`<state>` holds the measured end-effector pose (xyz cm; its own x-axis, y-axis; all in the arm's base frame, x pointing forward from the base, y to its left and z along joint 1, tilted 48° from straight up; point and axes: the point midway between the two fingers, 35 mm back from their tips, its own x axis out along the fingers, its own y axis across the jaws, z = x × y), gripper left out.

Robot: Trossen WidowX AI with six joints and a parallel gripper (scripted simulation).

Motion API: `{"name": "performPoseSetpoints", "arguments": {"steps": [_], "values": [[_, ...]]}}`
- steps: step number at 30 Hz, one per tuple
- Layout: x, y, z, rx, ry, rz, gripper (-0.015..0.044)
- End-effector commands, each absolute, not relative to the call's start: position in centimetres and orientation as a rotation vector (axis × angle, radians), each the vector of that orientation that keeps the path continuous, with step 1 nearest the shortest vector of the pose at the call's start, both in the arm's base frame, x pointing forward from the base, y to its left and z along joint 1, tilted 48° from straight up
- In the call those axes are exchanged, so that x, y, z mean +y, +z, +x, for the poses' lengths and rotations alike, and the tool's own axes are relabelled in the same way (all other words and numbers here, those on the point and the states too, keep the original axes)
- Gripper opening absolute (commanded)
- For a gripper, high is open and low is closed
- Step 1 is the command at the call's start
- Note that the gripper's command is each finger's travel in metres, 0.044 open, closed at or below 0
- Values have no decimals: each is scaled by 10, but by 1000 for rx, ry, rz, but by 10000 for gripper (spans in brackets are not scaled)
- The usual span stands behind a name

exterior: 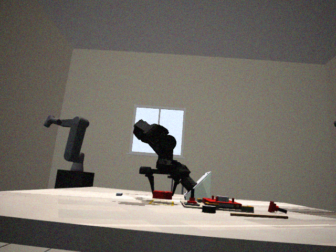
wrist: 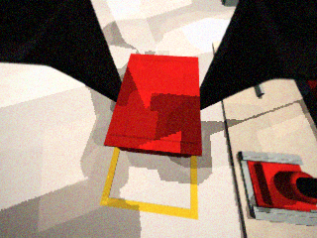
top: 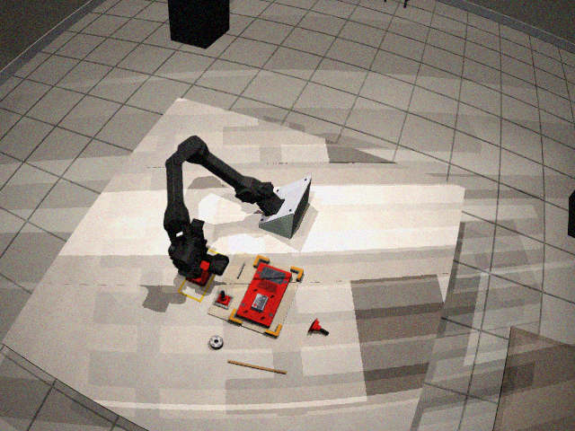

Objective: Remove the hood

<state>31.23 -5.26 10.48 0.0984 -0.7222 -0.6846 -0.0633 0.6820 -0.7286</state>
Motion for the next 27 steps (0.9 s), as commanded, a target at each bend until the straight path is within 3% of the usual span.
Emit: {"name": "performPoseSetpoints", "arguments": {"steps": [1,27], "values": [[-55,103,311,1411,-554,-718,0],[-64,95,312,1411,-554,-718,0]]}}
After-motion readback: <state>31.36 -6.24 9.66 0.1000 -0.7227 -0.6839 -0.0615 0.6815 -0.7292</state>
